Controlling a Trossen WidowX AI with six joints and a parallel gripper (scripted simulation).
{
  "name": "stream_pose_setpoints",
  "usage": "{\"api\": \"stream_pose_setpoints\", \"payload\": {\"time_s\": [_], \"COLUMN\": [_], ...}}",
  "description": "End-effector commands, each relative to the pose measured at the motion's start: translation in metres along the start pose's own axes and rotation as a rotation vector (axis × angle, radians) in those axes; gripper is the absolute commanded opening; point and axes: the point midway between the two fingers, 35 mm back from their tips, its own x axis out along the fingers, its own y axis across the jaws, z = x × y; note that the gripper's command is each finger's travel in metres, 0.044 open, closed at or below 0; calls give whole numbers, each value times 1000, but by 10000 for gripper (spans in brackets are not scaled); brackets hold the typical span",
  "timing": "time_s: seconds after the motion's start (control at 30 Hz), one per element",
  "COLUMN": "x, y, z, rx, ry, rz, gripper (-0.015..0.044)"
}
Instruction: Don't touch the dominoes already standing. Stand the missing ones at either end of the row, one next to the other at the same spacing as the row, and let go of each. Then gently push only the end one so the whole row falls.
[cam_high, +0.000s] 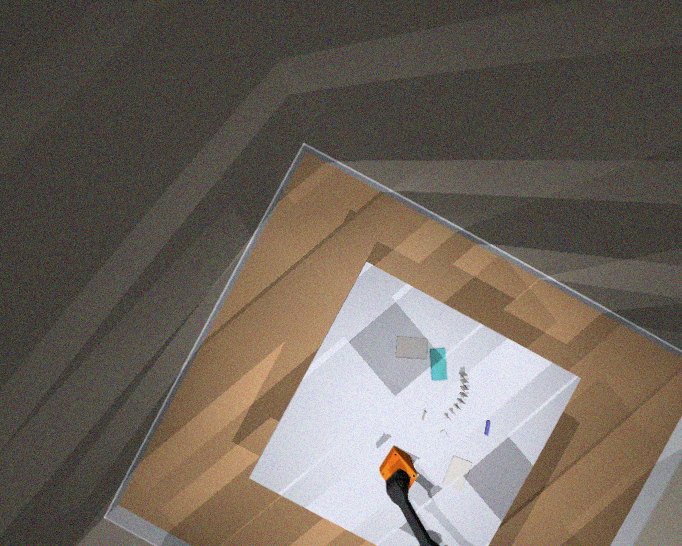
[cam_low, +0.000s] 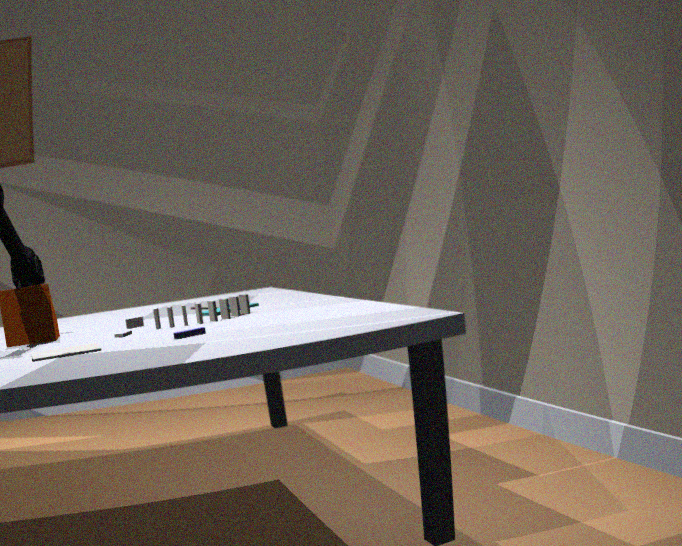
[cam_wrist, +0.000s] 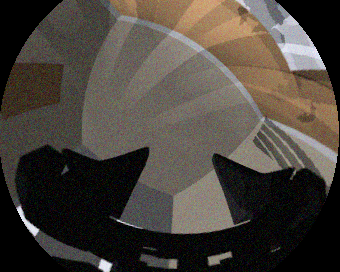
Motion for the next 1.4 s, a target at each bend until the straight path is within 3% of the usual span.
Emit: {"api": "stream_pose_setpoints", "payload": {"time_s": [0.0, 0.33, 0.7, 1.03, 1.37], "x": [-2, -126, -268, -418, -519], "y": [-1, -53, -92, -103, -79], "z": [-2, -78, -83, -19, 78], "rx": [-17, -961, -1655, -2272, -2377], "ry": [8, 541, 1150, 1922, 2673], "rz": [-5, -151, -73, 367, 1079], "gripper": [426, 440, 440, 440, 440]}}
